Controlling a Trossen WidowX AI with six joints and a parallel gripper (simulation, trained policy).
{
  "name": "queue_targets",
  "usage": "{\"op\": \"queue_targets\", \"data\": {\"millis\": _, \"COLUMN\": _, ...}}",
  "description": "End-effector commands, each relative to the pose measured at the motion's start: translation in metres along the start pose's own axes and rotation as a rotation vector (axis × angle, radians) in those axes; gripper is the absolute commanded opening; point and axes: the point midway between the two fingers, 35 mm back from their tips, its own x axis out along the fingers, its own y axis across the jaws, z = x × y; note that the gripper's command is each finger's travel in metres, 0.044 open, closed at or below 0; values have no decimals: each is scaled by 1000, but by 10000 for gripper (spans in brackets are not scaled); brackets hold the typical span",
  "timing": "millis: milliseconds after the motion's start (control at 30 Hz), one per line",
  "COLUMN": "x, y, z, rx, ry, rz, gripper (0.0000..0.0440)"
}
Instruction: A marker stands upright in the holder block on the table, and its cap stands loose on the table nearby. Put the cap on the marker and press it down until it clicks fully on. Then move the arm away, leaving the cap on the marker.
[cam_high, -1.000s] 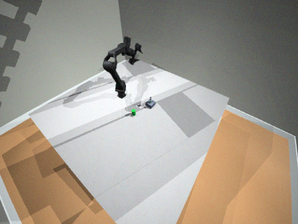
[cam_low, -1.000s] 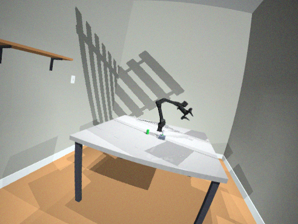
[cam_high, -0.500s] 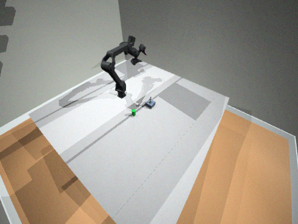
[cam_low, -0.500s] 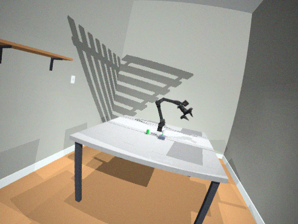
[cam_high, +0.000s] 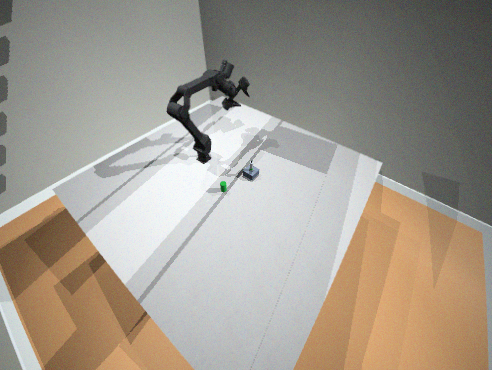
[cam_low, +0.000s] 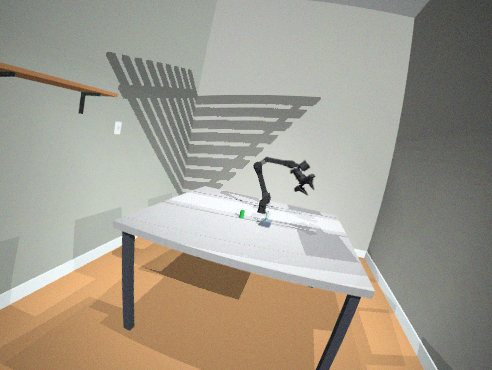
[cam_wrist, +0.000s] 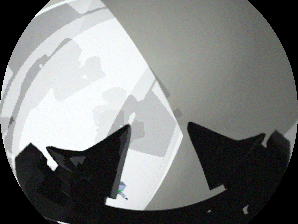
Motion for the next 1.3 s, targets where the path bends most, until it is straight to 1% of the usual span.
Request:
{"op": "queue_targets", "data": {"millis": 0, "x": -2, "y": -5, "z": -10, "rx": 36, "ry": 16, "rz": 9, "gripper": 329}}
{"op": "queue_targets", "data": {"millis": 633, "x": -6, "y": -10, "z": -71, "rx": 197, "ry": 152, "rz": 78, "gripper": 330}}
{"op": "queue_targets", "data": {"millis": 1267, "x": -13, "y": -6, "z": -127, "rx": 375, "ry": 281, "rz": 139, "gripper": 331}}
